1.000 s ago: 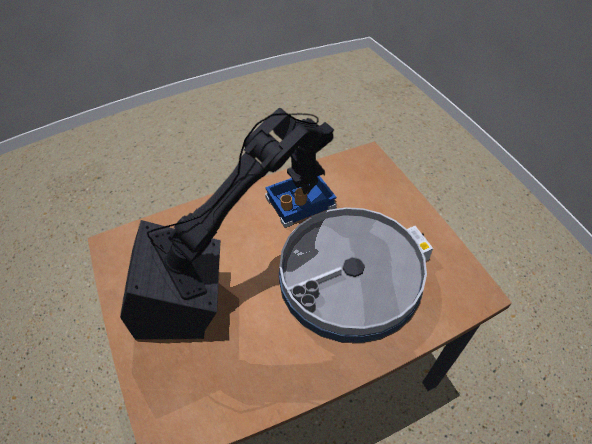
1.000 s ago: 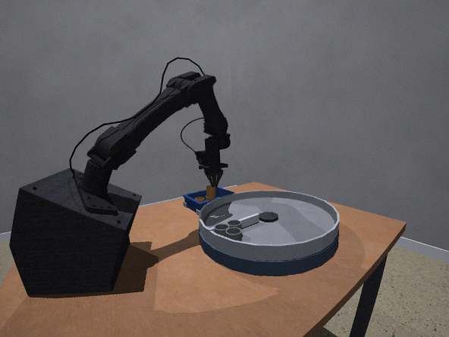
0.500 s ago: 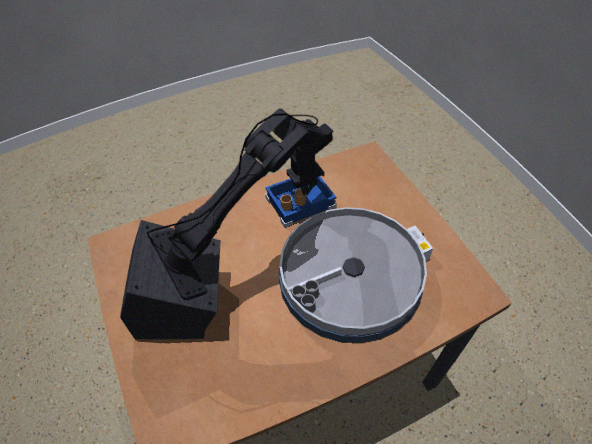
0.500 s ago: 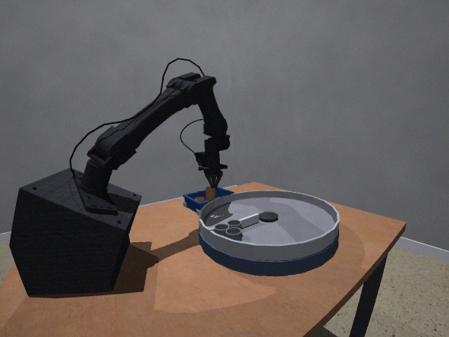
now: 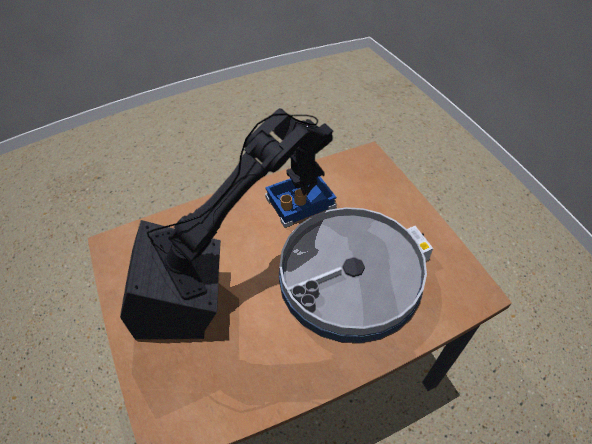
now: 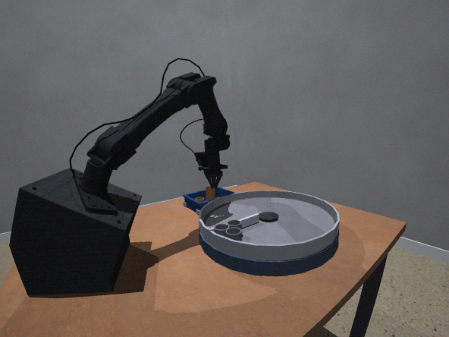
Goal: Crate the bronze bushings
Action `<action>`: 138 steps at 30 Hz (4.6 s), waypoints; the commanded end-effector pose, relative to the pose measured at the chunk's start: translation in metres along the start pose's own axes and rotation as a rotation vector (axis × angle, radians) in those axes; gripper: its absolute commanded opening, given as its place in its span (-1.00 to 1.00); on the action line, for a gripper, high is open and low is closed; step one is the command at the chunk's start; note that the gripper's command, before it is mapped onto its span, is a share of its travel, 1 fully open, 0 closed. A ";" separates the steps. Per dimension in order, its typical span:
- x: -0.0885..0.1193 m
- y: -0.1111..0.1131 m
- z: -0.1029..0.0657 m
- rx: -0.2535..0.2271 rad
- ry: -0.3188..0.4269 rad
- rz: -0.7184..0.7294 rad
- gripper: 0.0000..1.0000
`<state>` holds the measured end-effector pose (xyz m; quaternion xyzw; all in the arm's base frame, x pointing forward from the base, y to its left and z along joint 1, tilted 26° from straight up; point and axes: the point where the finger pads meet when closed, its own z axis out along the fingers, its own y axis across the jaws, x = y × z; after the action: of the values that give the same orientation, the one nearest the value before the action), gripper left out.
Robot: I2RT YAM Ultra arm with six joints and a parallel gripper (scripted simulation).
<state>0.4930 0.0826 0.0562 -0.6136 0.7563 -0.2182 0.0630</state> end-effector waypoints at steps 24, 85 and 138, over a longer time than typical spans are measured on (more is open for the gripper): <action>-0.006 -0.001 0.005 0.007 -0.021 -0.009 -1.00; -0.009 -0.015 0.023 0.045 -0.040 -0.003 -1.00; -0.007 -0.003 0.033 0.019 -0.029 -0.014 -1.00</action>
<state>0.5100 0.0717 0.0208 -0.6135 0.7557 -0.2195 0.0661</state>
